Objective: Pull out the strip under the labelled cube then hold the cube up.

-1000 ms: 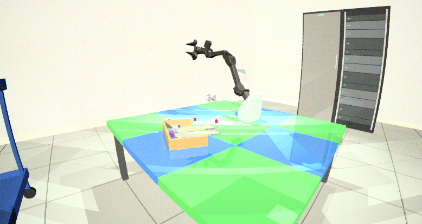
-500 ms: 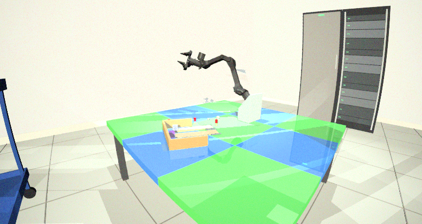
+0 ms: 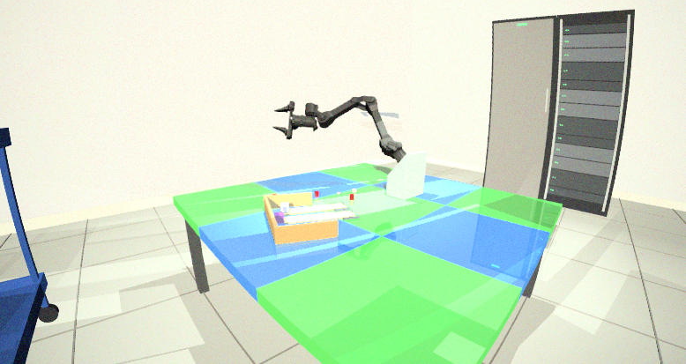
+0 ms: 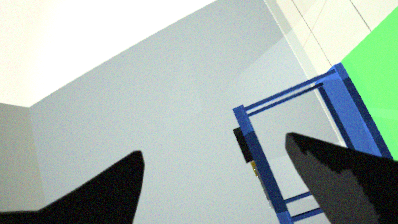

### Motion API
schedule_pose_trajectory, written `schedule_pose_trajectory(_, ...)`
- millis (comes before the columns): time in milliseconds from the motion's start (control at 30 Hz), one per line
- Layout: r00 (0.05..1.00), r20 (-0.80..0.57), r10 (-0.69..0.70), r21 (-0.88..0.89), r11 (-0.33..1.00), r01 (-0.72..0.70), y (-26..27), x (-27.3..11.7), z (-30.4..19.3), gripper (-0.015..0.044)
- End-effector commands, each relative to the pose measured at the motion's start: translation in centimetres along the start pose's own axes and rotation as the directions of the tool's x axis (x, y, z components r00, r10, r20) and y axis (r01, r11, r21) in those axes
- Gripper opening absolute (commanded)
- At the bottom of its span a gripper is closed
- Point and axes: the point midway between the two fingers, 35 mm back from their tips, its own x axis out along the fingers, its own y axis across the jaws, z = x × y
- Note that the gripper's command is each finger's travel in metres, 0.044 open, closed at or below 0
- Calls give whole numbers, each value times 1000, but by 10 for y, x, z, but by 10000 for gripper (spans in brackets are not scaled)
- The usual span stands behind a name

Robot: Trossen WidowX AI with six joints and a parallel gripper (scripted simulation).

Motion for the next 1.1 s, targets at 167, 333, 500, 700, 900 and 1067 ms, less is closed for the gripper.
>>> schedule_pose_trajectory(167,962,-67,-266,-229,942,245,-100,-6,-118,400)
schedule_pose_trajectory(333,910,-123,-396,-431,847,310,-140,-31,-189,400)
schedule_pose_trajectory(500,840,-175,-514,-656,697,290,-171,-73,-255,400)
schedule_pose_trajectory(700,741,-212,-637,-898,427,110,-198,-144,-323,400)
schedule_pose_trajectory(900,659,-201,-725,-969,49,-242,-215,-234,-364,400)
schedule_pose_trajectory(1067,641,-167,-749,-844,-226,-485,-221,-292,-370,400)
